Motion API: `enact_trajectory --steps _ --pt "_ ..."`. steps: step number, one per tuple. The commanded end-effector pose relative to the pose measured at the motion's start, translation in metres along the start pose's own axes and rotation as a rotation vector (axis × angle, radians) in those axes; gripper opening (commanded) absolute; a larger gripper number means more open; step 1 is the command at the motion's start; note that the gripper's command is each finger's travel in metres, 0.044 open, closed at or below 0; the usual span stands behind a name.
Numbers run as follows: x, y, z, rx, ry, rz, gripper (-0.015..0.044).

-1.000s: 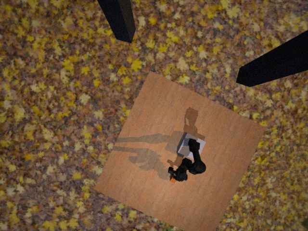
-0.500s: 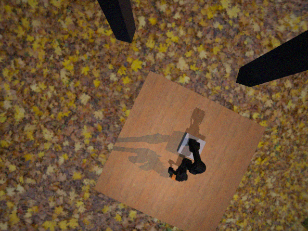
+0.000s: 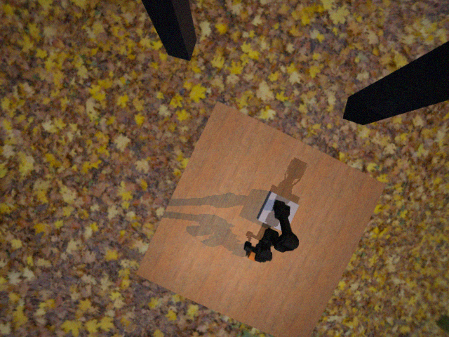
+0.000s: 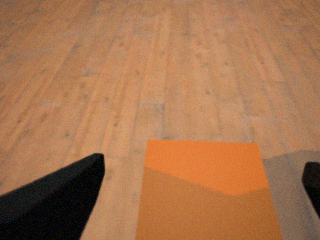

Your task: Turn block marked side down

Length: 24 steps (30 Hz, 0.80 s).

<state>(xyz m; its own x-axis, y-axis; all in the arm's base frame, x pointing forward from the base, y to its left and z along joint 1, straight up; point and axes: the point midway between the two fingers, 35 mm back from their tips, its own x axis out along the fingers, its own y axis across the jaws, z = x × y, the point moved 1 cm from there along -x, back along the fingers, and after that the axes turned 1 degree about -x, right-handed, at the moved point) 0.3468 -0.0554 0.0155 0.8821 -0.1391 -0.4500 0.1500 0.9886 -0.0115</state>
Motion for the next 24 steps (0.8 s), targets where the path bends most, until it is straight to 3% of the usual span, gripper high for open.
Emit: enact_trajectory --steps 1,10,16,24 --pt "0.000 -0.001 0.000 -0.001 0.001 -0.005 0.0440" --pt "0.002 -0.001 0.001 -0.001 0.024 -0.005 0.0440" --pt "0.004 -0.001 0.021 -0.001 0.235 -0.001 0.0440" --pt "-0.042 -0.001 0.053 0.000 0.490 0.003 0.0440"
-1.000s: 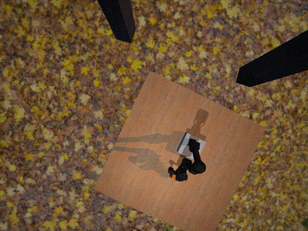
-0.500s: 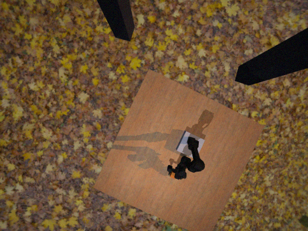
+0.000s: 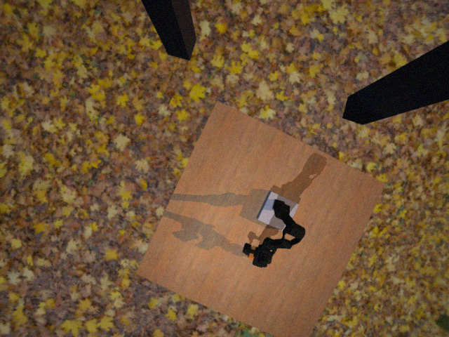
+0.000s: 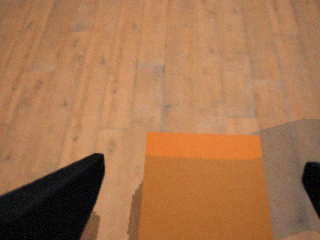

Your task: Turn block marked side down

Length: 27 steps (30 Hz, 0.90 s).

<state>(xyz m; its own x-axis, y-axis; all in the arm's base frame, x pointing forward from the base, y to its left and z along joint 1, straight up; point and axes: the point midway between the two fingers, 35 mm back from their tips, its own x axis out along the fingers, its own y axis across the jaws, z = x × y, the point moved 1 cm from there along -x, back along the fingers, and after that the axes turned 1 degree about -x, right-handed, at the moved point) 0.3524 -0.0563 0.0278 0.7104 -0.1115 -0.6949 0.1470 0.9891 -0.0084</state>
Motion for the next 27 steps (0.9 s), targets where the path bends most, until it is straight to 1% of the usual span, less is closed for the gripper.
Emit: enact_trajectory --steps 1,12,14,27 --pt "-0.056 -0.001 0.026 0.000 0.203 -0.001 0.0440" --pt "-0.058 -0.001 0.026 0.000 0.208 -0.001 0.0440" --pt "-0.057 -0.001 0.028 0.000 0.229 -0.001 0.0440" --pt "-0.047 -0.001 0.068 0.001 0.649 0.007 0.0440"
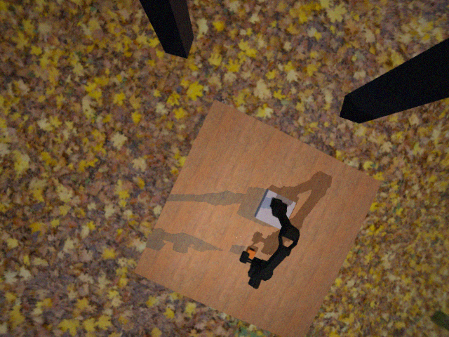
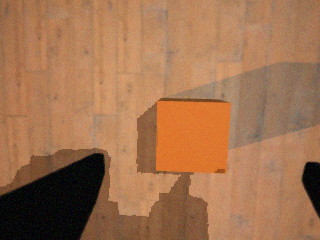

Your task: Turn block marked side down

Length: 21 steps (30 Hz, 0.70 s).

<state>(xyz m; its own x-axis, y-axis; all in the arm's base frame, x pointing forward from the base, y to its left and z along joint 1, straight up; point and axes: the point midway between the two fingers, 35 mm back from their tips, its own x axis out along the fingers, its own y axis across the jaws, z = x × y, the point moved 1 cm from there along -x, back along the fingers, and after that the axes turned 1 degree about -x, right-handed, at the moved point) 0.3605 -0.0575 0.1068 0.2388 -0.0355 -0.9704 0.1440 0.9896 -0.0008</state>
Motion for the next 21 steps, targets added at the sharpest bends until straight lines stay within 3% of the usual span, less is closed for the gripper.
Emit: enact_trajectory --steps 1,8,12,21 --pt "-0.003 0.000 0.007 0.001 0.123 -0.001 0.0440" --pt "-0.006 0.000 0.011 0.001 0.204 0.001 0.0440" --pt "0.025 0.000 0.004 0.001 0.204 0.001 0.0440" --pt "0.042 0.000 0.001 0.001 0.204 0.001 0.0440"
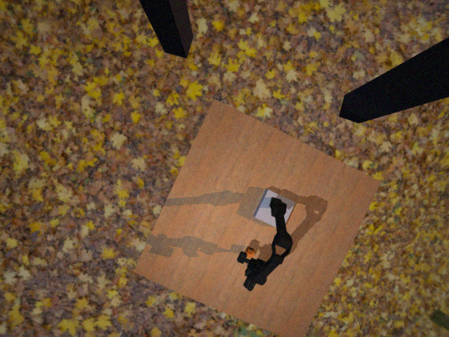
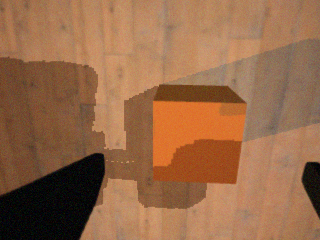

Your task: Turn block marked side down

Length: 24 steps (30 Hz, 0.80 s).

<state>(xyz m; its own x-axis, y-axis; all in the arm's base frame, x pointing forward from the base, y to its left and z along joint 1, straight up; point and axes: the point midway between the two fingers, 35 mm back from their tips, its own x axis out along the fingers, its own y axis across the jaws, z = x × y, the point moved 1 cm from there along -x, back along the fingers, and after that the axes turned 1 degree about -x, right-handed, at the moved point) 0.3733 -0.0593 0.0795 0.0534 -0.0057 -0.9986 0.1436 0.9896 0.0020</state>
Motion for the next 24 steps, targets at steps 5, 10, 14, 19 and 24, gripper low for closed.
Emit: enact_trajectory --steps 5,10,14,19,24 --pt "0.014 0.000 -0.003 0.001 0.014 -0.002 0.0440" --pt "0.020 0.000 -0.003 0.001 0.014 -0.002 0.0440" --pt "0.026 0.000 -0.002 0.001 0.014 -0.002 0.0440" --pt "0.034 0.000 -0.003 0.001 0.014 -0.002 0.0440" --pt "0.042 0.000 -0.003 0.001 0.014 -0.002 0.0440"
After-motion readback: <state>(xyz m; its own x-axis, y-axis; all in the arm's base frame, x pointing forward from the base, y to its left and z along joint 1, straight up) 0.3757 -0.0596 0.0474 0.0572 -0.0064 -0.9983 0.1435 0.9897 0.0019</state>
